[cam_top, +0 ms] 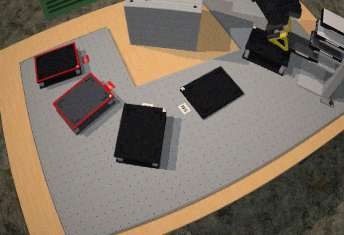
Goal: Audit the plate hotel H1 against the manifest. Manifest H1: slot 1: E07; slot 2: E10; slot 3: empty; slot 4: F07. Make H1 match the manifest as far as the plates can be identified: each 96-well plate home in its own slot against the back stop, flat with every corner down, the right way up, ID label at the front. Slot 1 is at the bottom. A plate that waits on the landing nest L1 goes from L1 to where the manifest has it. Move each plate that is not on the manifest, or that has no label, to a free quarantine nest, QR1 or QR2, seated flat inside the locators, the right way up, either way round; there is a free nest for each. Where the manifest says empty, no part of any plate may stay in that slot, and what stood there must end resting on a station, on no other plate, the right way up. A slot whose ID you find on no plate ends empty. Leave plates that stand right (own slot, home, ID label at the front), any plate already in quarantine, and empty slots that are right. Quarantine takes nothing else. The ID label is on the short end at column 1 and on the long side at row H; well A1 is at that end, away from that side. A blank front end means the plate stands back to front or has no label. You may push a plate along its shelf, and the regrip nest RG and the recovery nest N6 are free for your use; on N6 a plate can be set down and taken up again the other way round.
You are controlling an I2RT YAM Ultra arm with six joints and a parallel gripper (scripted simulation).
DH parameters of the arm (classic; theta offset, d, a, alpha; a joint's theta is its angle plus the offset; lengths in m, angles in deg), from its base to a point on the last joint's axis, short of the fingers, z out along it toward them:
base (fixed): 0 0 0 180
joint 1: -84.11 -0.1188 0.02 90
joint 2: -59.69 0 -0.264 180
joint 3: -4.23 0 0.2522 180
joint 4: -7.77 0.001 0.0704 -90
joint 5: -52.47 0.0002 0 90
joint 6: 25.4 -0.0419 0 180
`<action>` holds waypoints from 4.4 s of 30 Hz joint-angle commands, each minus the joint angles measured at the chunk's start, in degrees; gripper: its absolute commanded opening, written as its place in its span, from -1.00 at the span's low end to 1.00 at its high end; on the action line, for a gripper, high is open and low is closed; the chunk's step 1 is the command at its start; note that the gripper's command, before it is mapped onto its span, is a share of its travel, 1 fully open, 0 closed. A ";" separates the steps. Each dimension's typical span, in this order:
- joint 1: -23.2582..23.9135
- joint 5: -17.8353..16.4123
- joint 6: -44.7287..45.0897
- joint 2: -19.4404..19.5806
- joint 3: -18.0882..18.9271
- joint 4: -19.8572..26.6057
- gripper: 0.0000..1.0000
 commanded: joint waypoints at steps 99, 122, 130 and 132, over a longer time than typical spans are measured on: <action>-4.27 3.02 -3.00 -0.91 -15.71 -14.21 0.72; -5.87 4.16 -4.19 2.08 -20.28 -21.32 0.72; -6.45 4.56 -4.65 3.68 -20.66 -24.12 0.72; -6.17 4.56 -4.65 4.07 -20.07 -24.50 0.72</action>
